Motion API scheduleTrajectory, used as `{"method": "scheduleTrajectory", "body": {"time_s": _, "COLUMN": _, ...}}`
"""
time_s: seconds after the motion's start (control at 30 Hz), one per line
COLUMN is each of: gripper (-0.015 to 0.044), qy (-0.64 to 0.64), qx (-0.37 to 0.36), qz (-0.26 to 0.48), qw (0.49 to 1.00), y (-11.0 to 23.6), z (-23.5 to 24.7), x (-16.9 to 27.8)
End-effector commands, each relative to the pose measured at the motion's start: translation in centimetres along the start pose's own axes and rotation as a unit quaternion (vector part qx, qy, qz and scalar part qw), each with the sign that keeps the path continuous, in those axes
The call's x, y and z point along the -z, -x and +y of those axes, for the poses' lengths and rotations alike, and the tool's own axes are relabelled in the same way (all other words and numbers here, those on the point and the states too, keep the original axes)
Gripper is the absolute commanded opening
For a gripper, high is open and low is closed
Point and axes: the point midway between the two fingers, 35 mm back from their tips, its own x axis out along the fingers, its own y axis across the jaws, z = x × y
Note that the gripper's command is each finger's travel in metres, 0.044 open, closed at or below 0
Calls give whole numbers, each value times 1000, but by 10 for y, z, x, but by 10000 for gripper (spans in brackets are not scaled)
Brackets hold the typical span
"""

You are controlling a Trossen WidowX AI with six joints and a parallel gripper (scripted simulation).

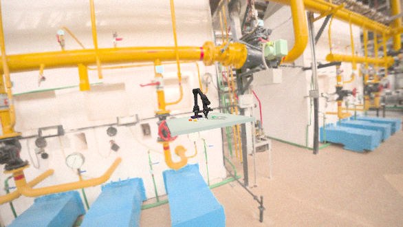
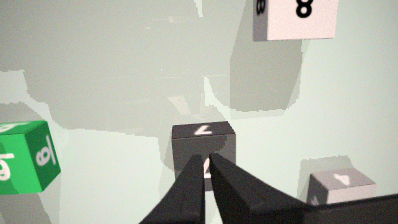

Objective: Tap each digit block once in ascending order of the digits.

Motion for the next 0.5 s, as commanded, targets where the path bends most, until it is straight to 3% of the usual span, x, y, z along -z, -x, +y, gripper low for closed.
{"method": "scheduleTrajectory", "body": {"time_s": 0.0, "gripper": 20, "qy": 0, "qx": 0, "qz": 0, "qw": 1000, "y": 3, "z": 0, "x": 0}}
{"method": "scheduleTrajectory", "body": {"time_s": 0.07, "gripper": 20, "qy": 1, "qx": 1, "qz": 3, "qw": 1000, "y": 24, "z": 0, "x": 1}}
{"method": "scheduleTrajectory", "body": {"time_s": 0.3, "gripper": 20, "qy": 2, "qx": 1, "qz": 3, "qw": 1000, "y": 35, "z": 0, "x": 0}}
{"method": "scheduleTrajectory", "body": {"time_s": 0.47, "gripper": 20, "qy": 1, "qx": 1, "qz": 3, "qw": 1000, "y": 100, "z": 0, "x": -1}}
